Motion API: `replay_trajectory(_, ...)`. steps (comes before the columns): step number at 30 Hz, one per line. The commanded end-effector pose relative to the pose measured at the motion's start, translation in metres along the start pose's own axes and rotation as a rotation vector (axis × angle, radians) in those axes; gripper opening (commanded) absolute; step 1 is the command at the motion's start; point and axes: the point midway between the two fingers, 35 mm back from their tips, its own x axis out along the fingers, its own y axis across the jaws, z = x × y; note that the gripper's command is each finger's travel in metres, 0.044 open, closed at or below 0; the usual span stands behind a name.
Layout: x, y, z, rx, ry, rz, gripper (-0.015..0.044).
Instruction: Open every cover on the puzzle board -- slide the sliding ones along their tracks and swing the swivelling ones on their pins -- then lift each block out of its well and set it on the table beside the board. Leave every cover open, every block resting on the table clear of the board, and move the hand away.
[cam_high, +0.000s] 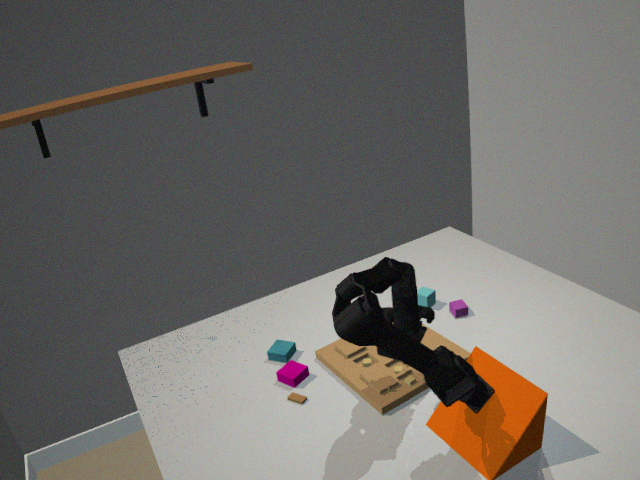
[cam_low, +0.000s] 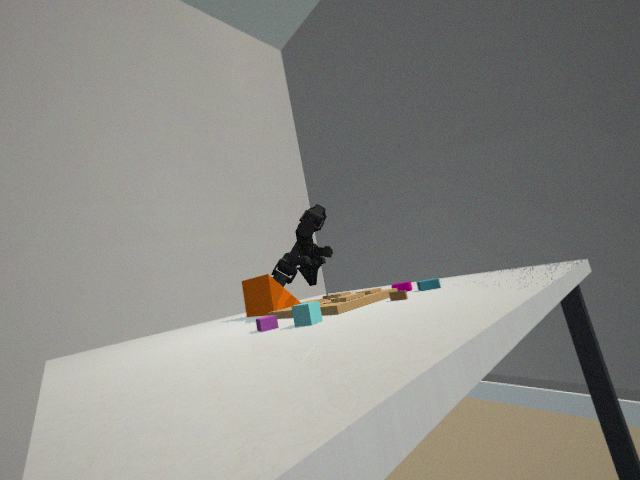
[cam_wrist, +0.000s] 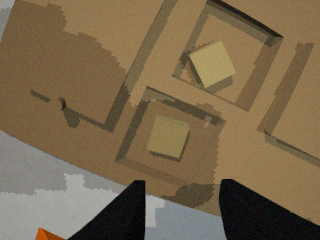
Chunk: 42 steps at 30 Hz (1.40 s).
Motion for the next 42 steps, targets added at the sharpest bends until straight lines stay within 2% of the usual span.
replay_trajectory(1,0.003,0.001,-0.001,-0.083,0.003,0.004,0.0144)
replay_trajectory(16,0.009,0.001,-0.001,-0.308,0.002,0.004,0.0144)
replay_trajectory(42,0.021,0.001,-0.001,0.010,0.003,0.004,0.0144)
